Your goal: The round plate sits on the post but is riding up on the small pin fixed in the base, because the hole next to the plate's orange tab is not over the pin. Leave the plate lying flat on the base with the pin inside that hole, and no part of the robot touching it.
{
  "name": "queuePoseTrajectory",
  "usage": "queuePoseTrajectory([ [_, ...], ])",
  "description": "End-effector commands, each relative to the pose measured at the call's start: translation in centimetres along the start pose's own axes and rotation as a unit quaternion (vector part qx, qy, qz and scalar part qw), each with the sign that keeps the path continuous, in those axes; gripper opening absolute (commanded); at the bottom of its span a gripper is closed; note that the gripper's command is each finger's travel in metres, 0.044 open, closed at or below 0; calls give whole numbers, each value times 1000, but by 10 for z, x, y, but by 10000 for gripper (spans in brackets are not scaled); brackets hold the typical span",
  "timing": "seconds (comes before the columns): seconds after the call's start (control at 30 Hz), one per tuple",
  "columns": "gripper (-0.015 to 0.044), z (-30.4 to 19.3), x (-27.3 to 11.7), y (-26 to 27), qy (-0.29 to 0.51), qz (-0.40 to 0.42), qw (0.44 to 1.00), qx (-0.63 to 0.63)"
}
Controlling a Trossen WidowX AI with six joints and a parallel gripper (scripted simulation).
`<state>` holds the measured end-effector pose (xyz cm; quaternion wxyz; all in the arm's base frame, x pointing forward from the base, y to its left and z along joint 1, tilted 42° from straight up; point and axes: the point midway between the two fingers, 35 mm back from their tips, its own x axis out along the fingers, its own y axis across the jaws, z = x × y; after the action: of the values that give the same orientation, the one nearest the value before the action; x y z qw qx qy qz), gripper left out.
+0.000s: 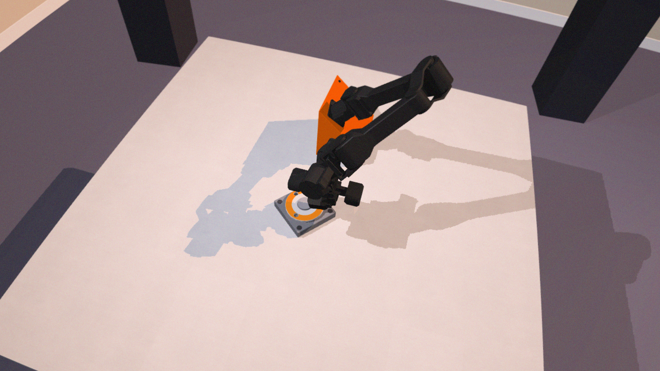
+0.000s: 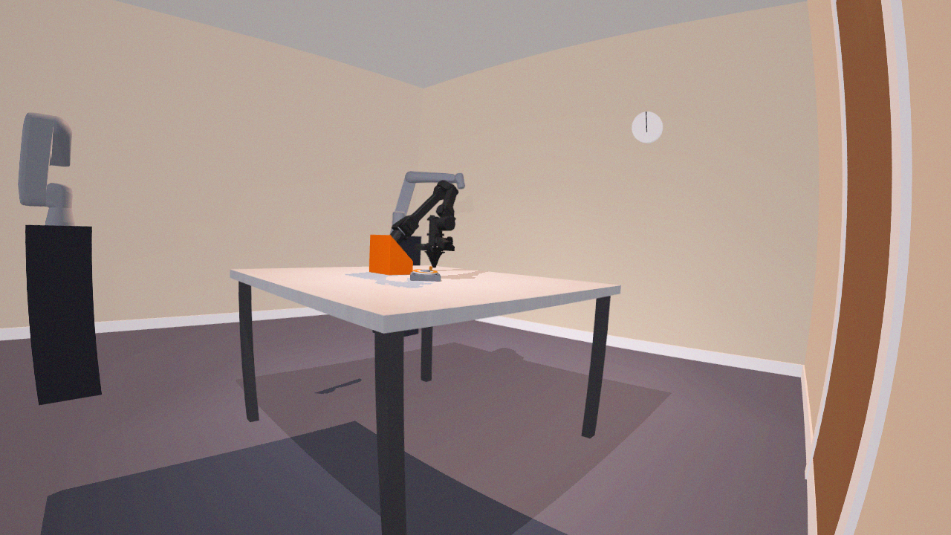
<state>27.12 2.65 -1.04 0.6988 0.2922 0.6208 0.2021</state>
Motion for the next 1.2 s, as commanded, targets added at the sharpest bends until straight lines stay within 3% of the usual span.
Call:
queuePoseTrajectory([
  [0.0, 0, -9, 2, -1, 4, 2, 1000, 3],
  [0.83, 0, -28, 1, -10, 4, 2, 1000, 3],
  [1.17, 0, -27, -40, -10, 4, 0, 1000, 3],
])
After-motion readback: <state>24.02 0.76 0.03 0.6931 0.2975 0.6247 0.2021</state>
